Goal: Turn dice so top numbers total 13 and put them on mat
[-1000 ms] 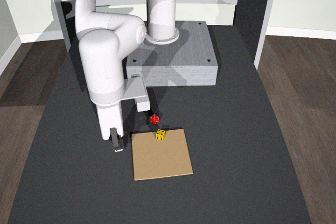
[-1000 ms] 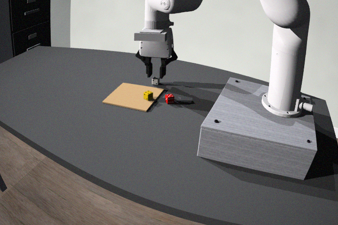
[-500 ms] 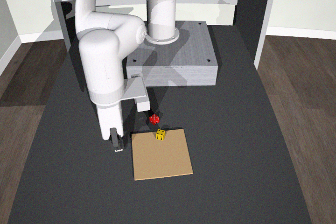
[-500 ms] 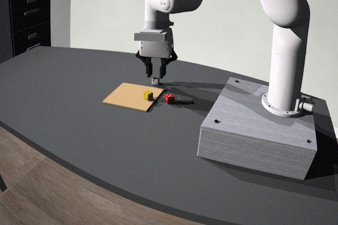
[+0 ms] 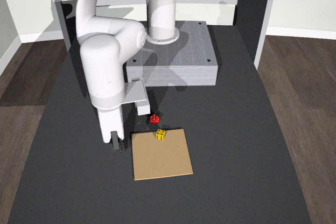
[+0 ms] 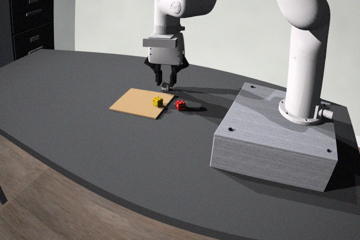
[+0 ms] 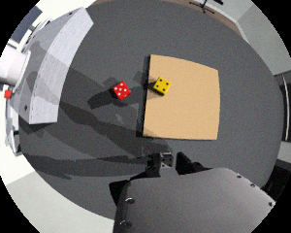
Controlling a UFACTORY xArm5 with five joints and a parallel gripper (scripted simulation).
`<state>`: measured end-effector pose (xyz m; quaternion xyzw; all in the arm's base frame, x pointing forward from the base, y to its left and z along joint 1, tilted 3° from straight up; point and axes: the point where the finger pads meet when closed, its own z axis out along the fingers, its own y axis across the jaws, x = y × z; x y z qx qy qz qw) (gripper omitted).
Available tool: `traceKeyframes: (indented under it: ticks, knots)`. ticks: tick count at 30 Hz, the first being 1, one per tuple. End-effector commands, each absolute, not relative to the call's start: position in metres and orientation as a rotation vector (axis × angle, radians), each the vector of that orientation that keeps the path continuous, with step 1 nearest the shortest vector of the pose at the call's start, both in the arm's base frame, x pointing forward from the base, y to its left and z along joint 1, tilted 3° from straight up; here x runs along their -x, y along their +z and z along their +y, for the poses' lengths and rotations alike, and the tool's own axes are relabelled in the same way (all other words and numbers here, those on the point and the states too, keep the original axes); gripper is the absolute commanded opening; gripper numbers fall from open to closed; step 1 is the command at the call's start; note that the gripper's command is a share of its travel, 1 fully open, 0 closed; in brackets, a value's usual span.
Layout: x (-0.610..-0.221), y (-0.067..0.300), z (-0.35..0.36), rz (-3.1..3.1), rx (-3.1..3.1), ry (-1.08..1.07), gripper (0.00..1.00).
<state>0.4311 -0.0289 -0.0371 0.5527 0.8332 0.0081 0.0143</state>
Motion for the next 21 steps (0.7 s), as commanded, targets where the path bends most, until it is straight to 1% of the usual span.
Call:
traceKeyframes:
  ticks: [1, 9, 21]
  knots:
    - [-0.4325, -0.042, -0.0289, 2.592, -1.72, 0.027, 0.36]
    - [-0.4328, -0.0491, -0.0287, 2.592, -1.72, 0.028, 0.36]
    - [-0.4328, -0.0496, -0.0287, 2.592, -1.72, 0.028, 0.36]
